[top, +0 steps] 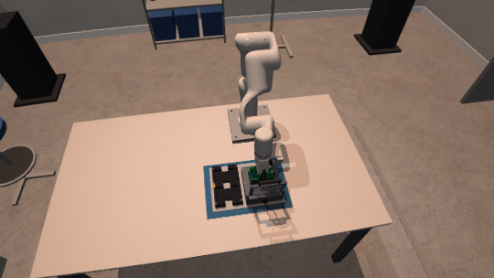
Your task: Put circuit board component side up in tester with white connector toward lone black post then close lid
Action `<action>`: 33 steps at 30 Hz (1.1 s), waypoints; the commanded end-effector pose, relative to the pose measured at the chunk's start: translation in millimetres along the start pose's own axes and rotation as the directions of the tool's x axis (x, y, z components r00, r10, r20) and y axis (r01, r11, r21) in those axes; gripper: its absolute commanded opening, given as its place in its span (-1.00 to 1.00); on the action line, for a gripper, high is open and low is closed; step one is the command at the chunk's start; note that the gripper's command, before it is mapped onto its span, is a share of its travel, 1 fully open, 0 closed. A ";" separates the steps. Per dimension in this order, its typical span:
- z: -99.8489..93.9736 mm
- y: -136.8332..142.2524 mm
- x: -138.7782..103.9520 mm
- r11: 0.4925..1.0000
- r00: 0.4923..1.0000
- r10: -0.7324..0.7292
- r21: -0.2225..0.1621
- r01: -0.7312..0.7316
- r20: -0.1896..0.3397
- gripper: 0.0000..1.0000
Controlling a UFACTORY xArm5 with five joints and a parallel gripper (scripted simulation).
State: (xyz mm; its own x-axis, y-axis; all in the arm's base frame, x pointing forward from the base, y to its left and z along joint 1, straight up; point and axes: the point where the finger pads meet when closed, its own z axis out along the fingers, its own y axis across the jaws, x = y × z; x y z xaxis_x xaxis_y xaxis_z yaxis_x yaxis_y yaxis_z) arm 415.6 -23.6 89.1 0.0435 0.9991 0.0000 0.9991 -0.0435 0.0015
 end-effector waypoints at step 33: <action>19.5 1.1 0.1 1.000 1.000 0.000 -0.003 0.000 0.000 0.58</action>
State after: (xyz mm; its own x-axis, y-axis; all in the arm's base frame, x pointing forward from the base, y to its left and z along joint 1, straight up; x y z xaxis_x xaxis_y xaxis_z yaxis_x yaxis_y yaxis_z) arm 415.5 -23.5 68.3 0.0435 0.9991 0.0000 0.9991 -0.0435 0.0007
